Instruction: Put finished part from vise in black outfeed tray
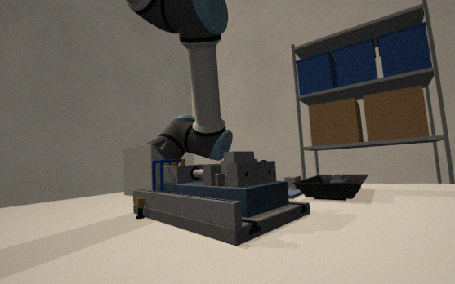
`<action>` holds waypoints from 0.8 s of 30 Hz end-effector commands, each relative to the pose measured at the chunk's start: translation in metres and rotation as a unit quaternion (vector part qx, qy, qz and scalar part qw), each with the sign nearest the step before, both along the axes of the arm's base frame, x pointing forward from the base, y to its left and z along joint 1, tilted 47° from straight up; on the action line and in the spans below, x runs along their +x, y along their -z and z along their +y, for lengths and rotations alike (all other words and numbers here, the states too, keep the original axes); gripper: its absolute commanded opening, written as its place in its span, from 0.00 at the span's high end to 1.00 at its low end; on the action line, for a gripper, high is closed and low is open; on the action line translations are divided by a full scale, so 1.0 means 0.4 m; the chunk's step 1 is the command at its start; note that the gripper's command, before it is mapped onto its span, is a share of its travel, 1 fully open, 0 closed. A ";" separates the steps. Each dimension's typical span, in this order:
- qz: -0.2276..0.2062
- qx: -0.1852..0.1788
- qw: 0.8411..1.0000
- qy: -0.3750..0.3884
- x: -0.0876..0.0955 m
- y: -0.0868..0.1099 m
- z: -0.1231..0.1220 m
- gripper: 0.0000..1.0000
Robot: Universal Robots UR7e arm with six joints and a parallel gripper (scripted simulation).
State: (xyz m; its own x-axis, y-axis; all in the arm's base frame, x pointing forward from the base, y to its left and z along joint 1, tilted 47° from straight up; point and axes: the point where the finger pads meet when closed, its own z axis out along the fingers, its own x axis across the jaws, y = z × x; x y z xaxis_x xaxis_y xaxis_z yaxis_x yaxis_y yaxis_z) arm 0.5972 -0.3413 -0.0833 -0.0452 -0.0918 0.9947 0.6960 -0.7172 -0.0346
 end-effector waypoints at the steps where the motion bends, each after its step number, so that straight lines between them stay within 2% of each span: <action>1: 0.000 -0.001 1.000 0.000 0.000 -0.002 -0.002 0.00; 19: -0.001 -0.001 1.000 0.000 0.000 -0.002 -0.002 0.00; 24: -0.009 -0.011 1.000 -0.006 -0.002 -0.009 0.009 0.00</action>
